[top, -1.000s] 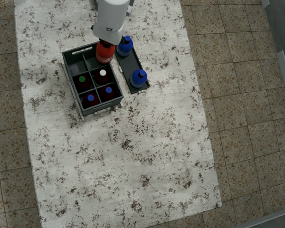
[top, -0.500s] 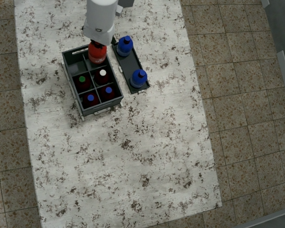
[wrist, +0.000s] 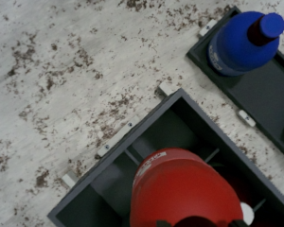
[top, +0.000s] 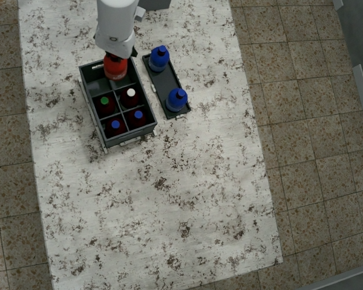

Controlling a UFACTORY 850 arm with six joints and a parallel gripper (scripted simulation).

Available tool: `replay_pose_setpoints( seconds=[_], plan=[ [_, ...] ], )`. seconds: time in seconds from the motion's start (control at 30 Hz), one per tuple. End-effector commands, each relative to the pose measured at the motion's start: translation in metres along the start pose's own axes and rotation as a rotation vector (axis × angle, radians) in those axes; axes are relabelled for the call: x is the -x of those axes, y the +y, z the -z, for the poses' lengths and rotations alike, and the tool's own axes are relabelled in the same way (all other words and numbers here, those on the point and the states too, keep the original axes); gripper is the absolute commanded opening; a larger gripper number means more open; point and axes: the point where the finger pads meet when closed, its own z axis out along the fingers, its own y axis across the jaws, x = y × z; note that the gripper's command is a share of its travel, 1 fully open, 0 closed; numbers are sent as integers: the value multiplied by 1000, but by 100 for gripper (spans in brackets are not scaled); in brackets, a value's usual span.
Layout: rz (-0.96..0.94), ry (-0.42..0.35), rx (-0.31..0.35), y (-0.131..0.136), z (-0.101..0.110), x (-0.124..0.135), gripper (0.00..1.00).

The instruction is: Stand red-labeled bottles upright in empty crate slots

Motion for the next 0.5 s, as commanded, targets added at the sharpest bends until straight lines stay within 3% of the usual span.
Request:
replay_pose_setpoints(
  seconds=[0.0, 0.47],
  plan=[
    [-1, -1, 2, -6, 1, 4, 0],
    [-1, -1, 2, -26, 1, 16, 0]
  ],
)
